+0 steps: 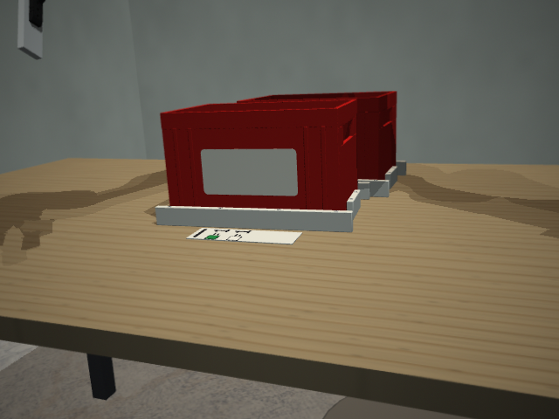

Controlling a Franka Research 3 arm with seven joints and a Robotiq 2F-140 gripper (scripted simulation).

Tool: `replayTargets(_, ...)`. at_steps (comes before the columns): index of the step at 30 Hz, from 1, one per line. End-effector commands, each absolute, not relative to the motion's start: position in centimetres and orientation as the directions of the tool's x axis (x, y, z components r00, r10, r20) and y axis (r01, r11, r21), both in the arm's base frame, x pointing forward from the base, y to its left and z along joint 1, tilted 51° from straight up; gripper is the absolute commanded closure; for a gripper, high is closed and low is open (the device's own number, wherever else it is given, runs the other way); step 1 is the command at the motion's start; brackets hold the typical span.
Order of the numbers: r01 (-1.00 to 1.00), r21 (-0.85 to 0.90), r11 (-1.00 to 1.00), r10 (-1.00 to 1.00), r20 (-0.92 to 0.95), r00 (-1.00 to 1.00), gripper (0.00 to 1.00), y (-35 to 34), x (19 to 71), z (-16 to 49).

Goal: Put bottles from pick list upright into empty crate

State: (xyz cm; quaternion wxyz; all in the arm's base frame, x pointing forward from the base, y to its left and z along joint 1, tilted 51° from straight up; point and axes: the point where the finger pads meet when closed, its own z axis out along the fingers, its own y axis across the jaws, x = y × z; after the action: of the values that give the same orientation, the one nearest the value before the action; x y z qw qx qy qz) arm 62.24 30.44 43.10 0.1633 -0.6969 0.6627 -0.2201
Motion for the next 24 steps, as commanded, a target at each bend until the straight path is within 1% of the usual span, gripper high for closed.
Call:
replayTargets(1, -0.854, -0.493, -0.168, -0.982, 0.154, 0.105, 0.62, 30.9, 61.3, 42.0)
replayTargets(4, -0.852, -0.455, -0.260, -0.961, 0.212, 0.180, 0.62, 31.6, 60.3, 41.0)
replayTargets(10, -0.849, -0.438, -0.295, -0.950, 0.234, 0.209, 0.62, 32.4, 59.1, 39.7)
replayTargets(14, -0.830, -0.379, -0.408, -0.903, 0.301, 0.307, 0.62, 33.2, 57.8, 38.4)
replayTargets(18, -0.821, -0.359, -0.444, -0.885, 0.321, 0.338, 0.62, 34.0, 56.5, 37.2)
replayTargets(21, -0.795, -0.307, -0.523, -0.836, 0.365, 0.410, 0.62, 34.5, 55.4, 36.3)
replayTargets(24, -0.784, -0.289, -0.549, -0.818, 0.379, 0.433, 0.62, 34.6, 55.1, 35.9)
